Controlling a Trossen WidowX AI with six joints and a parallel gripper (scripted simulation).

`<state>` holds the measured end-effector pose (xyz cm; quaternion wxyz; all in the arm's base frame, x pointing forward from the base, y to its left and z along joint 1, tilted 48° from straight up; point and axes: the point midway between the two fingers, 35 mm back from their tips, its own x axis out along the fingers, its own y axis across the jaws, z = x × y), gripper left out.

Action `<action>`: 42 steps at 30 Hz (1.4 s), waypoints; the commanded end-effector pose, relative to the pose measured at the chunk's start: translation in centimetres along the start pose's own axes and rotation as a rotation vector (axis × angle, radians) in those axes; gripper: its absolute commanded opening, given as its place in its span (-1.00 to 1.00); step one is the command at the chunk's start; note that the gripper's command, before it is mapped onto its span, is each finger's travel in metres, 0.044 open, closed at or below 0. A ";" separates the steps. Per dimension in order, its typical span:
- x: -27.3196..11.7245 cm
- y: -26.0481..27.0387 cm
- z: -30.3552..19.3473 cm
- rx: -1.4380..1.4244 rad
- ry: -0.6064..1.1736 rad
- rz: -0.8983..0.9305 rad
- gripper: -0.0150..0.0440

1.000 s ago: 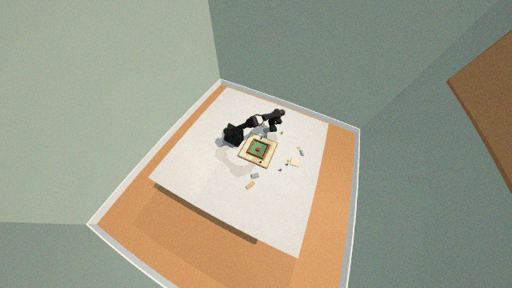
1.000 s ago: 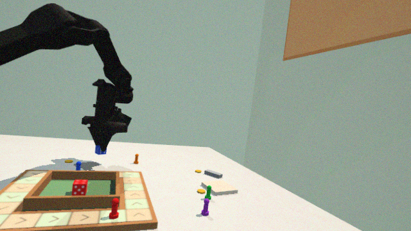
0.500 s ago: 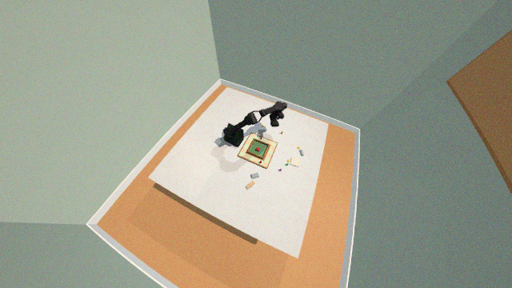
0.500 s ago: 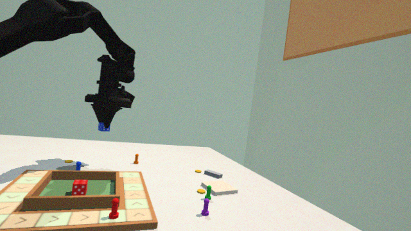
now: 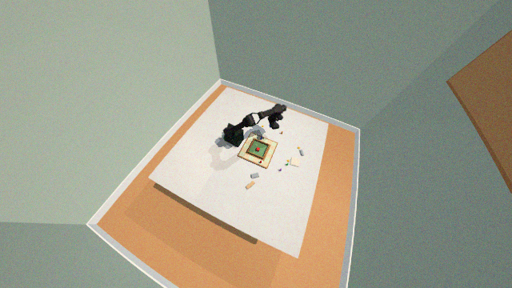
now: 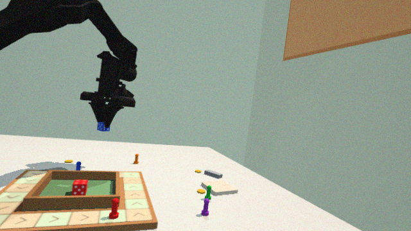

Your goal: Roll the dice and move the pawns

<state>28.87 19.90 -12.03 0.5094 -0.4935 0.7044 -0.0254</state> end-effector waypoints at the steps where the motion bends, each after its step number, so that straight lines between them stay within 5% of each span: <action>1: -0.3 -1.6 -1.0 -0.078 -0.010 -0.001 -0.49; 34: 3.7 -13.9 -10.1 -0.836 0.007 -0.011 -0.49; 42: 3.9 -12.9 -12.0 -0.870 0.009 -0.010 -0.49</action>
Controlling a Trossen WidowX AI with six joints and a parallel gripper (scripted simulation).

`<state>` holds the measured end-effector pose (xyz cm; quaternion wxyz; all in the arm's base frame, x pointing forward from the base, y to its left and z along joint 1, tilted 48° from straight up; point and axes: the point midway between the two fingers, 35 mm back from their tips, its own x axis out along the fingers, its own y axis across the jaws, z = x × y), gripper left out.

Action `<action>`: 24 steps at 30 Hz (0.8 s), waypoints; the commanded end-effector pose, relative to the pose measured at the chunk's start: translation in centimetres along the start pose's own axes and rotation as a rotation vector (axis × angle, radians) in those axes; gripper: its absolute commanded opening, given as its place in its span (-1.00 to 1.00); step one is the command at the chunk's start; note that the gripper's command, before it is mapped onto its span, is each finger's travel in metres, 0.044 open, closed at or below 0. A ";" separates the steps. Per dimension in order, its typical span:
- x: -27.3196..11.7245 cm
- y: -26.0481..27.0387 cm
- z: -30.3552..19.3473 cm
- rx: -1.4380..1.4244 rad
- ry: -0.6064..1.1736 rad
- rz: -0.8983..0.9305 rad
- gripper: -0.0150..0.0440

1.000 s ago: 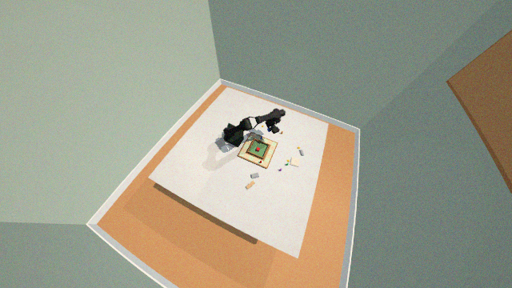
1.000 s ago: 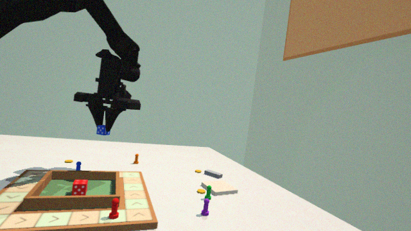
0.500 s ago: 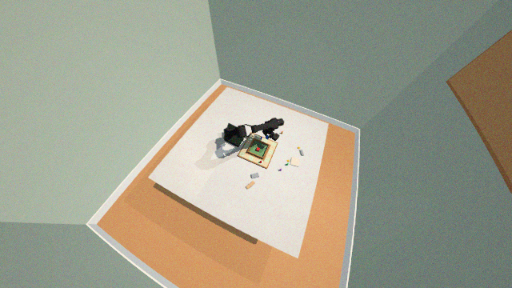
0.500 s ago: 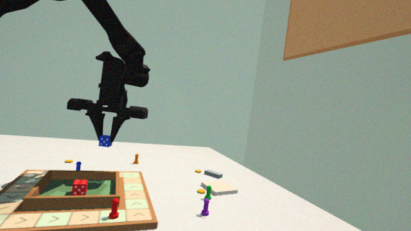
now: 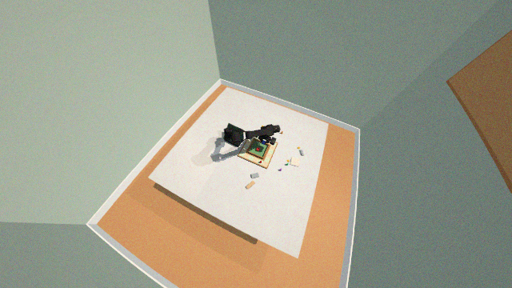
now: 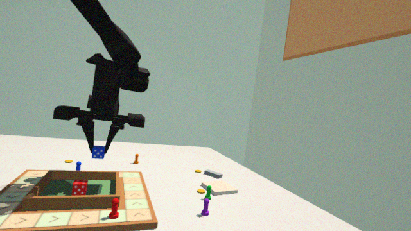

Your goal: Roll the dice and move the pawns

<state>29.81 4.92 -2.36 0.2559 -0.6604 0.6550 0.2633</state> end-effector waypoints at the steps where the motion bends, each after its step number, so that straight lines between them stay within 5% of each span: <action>1: -0.2 1.6 -0.3 -0.020 -0.002 -0.008 -0.49; 15: 0.0 6.1 -0.5 -0.024 -0.006 -0.003 -0.49; 24: 0.9 6.7 -0.3 -0.023 -0.265 0.098 -0.49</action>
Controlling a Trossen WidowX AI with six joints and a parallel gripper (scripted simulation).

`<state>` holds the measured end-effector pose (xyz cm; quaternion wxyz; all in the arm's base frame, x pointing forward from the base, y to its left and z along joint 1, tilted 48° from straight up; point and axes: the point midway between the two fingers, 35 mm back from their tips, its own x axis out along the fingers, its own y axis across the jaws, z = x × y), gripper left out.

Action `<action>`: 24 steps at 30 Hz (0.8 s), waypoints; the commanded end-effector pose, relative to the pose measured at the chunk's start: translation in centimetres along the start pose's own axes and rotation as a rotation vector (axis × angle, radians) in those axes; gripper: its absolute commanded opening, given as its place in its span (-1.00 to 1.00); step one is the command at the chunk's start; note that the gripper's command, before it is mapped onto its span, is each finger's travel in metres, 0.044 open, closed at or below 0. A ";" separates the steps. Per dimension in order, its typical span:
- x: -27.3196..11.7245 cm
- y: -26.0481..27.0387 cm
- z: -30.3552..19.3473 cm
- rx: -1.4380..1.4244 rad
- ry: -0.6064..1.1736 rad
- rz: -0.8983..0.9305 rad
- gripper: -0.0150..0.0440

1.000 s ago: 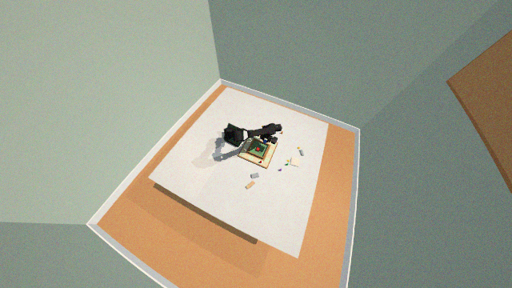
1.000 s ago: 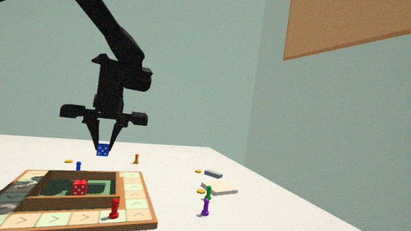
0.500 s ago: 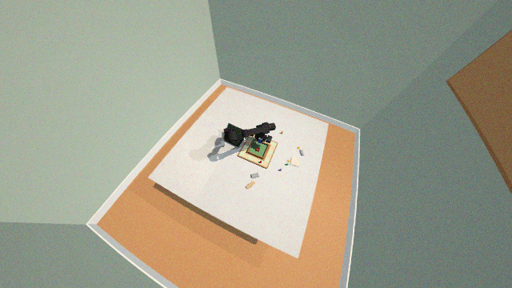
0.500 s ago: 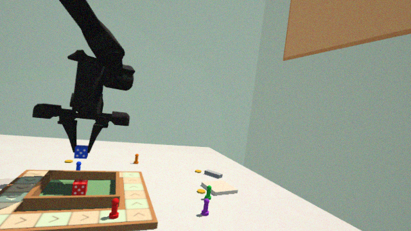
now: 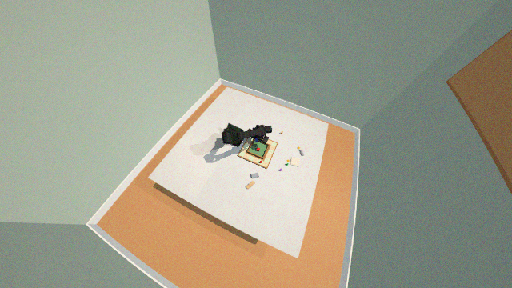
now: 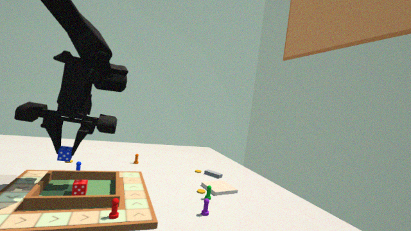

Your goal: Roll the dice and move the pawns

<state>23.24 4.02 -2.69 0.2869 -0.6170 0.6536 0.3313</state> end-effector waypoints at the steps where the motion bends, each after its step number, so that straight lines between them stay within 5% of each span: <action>1: 0.2 0.2 0.0 0.000 -0.144 0.029 -0.49; 17: 0.8 0.5 0.1 -0.028 -0.650 -0.047 -0.49; 24: 0.3 0.4 -0.2 -0.031 -0.691 -0.071 -0.49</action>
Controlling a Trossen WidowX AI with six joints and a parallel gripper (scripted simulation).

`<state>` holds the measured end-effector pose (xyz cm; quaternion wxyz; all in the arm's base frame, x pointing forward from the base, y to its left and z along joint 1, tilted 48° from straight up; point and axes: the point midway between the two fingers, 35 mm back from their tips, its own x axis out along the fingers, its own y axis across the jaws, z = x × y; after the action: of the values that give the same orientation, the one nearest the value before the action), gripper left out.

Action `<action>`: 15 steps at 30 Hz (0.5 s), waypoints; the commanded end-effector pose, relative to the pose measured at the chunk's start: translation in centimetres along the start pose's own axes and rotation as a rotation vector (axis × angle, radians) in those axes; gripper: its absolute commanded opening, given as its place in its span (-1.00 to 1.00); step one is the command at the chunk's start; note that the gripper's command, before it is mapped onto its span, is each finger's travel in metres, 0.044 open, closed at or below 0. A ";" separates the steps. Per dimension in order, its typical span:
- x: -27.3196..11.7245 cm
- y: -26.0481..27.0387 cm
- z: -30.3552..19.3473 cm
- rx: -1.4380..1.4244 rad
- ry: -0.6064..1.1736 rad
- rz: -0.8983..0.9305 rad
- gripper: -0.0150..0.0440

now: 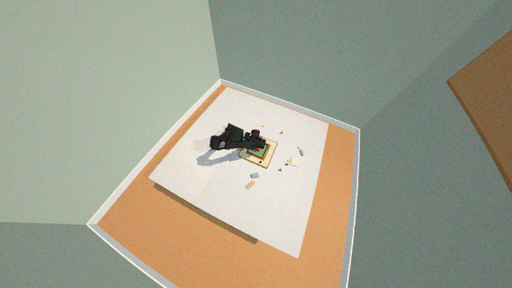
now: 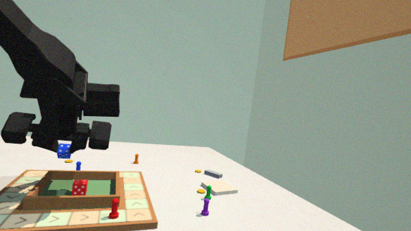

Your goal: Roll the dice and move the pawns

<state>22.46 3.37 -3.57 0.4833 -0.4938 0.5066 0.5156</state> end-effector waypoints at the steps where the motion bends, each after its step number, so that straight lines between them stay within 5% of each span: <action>1: -1.7 -0.6 0.5 -0.013 -0.029 -0.023 -0.49; 5: -5.4 -1.4 1.4 -0.013 -0.029 -0.023 -0.49; 15: -5.4 -1.1 1.4 -0.013 -0.029 -0.023 -0.49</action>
<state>23.69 4.65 1.38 0.4884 -0.4962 0.4929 0.5219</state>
